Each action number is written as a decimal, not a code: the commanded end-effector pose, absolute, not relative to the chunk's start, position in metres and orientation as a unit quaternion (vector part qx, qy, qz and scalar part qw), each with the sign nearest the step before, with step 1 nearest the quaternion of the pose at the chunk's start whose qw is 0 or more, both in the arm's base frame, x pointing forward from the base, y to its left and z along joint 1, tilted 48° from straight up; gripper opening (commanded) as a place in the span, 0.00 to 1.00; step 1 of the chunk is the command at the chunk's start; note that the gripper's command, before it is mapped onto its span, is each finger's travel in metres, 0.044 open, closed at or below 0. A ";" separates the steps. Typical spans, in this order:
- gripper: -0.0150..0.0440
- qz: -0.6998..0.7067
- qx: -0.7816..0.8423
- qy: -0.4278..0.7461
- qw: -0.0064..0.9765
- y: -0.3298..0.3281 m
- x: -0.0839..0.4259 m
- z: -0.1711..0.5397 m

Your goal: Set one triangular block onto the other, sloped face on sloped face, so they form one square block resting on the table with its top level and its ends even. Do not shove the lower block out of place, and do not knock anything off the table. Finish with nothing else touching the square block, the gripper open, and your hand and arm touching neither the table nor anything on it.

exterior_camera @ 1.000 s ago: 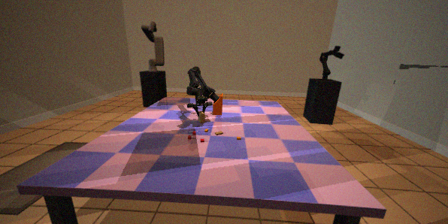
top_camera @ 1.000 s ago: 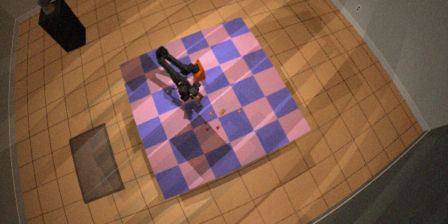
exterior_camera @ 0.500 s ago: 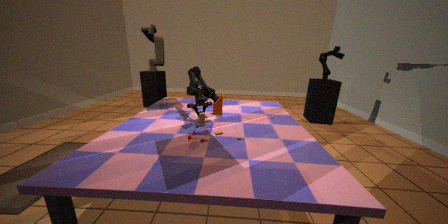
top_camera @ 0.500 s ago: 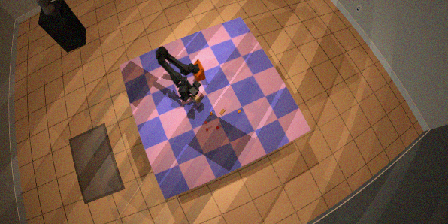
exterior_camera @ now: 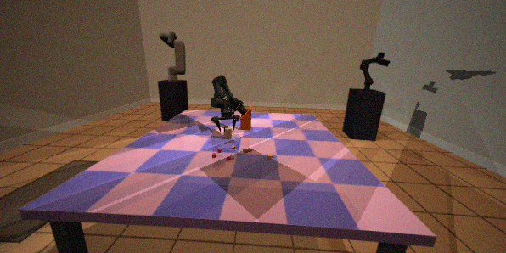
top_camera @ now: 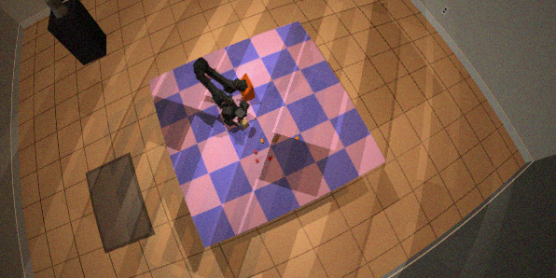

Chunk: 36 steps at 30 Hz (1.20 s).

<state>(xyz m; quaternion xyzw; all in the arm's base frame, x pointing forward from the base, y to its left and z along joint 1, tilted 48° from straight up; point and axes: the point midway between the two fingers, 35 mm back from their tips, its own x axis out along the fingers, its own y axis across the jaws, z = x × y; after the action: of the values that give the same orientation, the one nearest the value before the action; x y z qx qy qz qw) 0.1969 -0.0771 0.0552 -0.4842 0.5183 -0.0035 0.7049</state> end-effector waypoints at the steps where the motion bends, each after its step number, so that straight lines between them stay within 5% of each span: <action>1: 1.00 -0.002 -0.481 0.520 0.706 -0.073 0.196 0.058; 14: 1.00 -0.002 -0.482 0.521 0.704 -0.021 0.147 0.133; 36: 1.00 0.003 -0.482 0.525 0.701 -0.021 0.149 0.128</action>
<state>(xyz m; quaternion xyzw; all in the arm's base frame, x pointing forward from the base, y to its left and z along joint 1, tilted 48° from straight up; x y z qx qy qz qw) 0.1495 -0.0209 0.1283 -0.4811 0.5247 0.0013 0.7023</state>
